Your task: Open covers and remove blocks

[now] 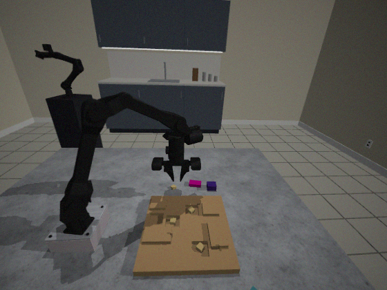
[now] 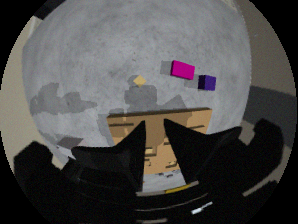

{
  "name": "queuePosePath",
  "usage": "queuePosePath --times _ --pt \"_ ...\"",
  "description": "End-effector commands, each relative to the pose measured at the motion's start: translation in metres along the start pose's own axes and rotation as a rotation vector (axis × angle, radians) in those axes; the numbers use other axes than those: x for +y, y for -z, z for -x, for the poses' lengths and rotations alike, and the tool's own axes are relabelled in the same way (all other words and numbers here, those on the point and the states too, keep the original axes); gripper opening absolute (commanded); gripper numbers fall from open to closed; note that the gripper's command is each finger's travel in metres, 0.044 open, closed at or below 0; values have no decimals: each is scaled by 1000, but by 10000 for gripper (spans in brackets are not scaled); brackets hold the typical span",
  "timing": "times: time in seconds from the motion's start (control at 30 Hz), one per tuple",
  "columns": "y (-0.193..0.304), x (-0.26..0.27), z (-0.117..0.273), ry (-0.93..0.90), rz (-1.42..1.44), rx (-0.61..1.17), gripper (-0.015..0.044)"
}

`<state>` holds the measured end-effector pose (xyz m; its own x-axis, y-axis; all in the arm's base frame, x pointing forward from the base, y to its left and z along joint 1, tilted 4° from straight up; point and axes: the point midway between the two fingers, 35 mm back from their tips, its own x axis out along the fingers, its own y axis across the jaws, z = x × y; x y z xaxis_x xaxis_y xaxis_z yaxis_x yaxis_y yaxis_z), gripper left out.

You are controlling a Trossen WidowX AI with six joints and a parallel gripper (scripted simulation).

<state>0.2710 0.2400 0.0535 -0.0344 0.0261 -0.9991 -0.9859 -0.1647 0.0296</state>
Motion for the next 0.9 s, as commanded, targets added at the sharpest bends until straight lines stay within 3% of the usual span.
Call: queuePosePath --times 0.0,0.03,0.47,0.57,0.87 --pt "24 -3 -1 -1 -266 8 20" --pt "30 -4 -1 -1 -333 8 0" --pt "105 -3 -1 5 -1210 12 0" --pt "109 -2 -2 5 -1078 13 0" --pt "136 7 -3 -2 -303 17 0"
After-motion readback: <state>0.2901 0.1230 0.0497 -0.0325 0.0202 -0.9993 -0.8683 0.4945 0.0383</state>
